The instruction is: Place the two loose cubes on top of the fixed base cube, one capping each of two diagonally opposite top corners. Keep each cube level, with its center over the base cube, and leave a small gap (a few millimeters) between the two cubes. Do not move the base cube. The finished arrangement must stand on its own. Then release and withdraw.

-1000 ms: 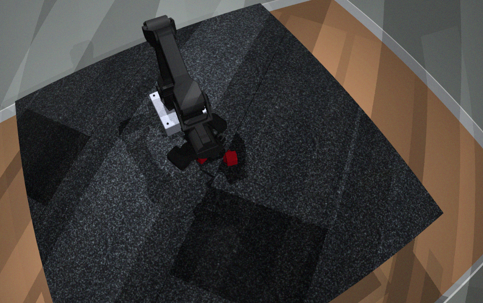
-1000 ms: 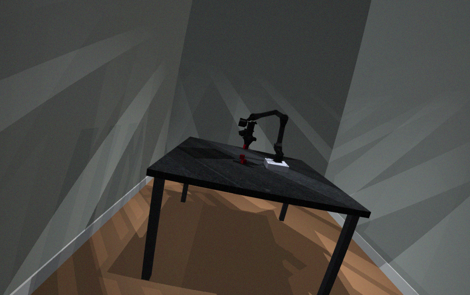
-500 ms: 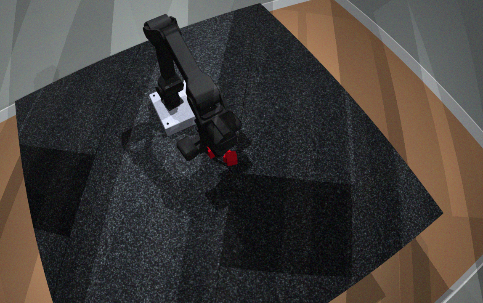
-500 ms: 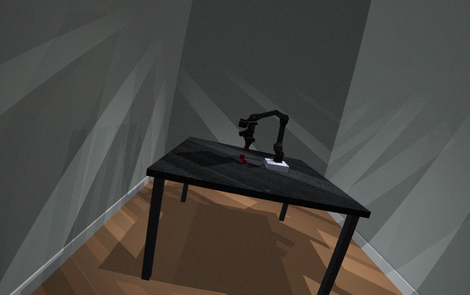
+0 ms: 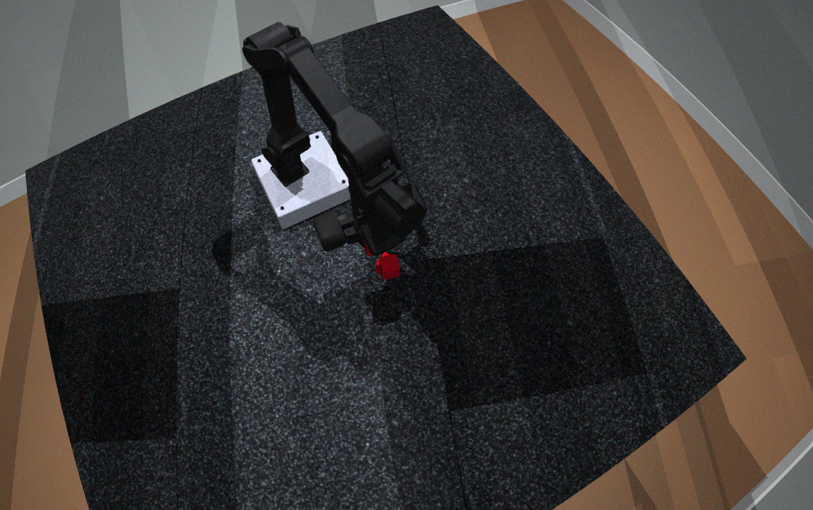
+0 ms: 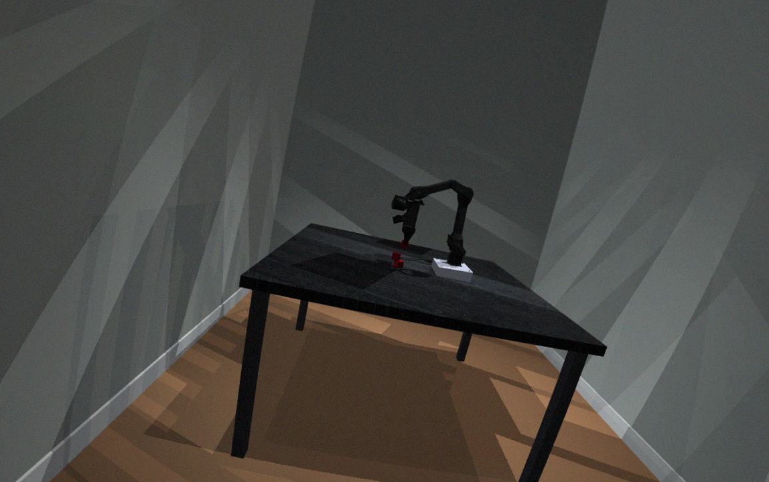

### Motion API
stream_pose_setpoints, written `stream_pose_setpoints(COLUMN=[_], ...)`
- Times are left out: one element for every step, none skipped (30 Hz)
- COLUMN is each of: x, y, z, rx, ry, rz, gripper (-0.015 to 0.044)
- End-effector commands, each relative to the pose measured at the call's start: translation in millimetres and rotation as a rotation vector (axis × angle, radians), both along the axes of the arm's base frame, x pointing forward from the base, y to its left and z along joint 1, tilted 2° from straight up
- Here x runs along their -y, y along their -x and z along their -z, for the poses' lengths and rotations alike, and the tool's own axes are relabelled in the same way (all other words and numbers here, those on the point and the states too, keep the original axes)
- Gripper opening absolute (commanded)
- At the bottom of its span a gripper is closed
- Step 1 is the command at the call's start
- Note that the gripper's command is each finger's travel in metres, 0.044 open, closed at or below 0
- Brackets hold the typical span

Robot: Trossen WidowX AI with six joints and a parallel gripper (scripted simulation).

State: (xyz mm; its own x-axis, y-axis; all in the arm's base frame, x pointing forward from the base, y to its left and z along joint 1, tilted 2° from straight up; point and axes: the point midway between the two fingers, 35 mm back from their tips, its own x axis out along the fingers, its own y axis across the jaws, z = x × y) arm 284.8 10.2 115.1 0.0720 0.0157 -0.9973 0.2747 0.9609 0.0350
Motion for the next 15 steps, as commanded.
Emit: stream_pose_setpoints(x=[-8.2, -10.6, -13.0, -15.4, -17.8, -20.3, -22.7, -25.1, -27.0, -28.2, -28.6, -28.6, -28.6, -28.7, -28.8], y=[0.2, 0.4, 0.6, 0.9, 1.2, 1.5, 1.8, 2.2, 2.5, 2.7, 2.8, 2.8, 2.7, 2.6, 2.5], z=[0.3, 0.4, 0.5, 0.6, 0.8, 0.9, 1.0, 1.1, 1.2, 1.2, 1.2, 1.2, 1.7, 3.2, 5.7], rx=[0.002, 0.001, 0.001, 0.000, 0.000, -0.001, -0.001, -0.002, -0.002, -0.002, -0.002, -0.002, -0.002, -0.002, -0.002], ry=[-0.001, -0.002, -0.004, -0.005, -0.006, -0.007, -0.009, -0.010, -0.011, -0.012, -0.012, -0.012, -0.012, -0.012, -0.012], rz=[0.059, 0.074, 0.090, 0.105, 0.121, 0.136, 0.152, 0.167, 0.180, 0.187, 0.190, 0.190, 0.190, 0.190, 0.191], gripper=[0.0105, 0.0105, 0.0105, 0.0105, 0.0105, 0.0105, 0.0105, 0.0105, 0.0105, 0.0105, 0.0105, 0.0105, 0.0105, 0.0105, 0.0105])
